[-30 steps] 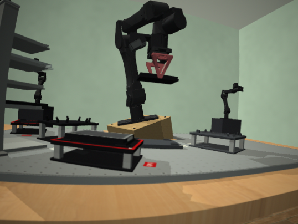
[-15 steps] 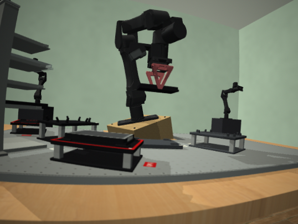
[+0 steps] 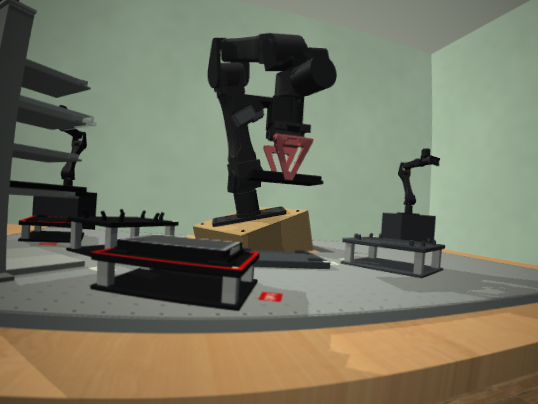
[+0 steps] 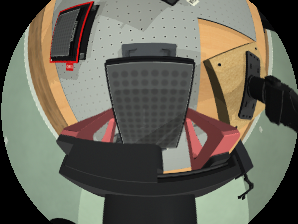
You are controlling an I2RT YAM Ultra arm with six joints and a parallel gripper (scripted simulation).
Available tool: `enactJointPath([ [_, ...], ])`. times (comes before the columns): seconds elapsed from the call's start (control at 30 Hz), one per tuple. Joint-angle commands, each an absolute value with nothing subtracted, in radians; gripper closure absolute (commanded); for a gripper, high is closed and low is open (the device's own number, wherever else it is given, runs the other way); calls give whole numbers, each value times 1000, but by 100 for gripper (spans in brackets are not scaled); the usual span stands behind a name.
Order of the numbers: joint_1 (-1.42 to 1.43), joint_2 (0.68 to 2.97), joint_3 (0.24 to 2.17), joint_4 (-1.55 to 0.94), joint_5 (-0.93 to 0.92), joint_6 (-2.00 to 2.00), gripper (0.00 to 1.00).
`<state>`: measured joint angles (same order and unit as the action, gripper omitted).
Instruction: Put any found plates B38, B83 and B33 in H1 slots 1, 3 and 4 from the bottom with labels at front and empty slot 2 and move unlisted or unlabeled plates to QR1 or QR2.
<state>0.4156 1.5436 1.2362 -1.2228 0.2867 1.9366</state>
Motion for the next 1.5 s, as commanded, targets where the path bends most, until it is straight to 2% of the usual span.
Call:
enactJointPath([
  [0.0, 410, 1541, 1219, -1182, 287, 1923, 14],
  [0.8, 351, 1599, 1048, -936, 283, 1861, 14],
  [1.47, 347, 1592, 1036, -930, 282, 1858, 14],
])
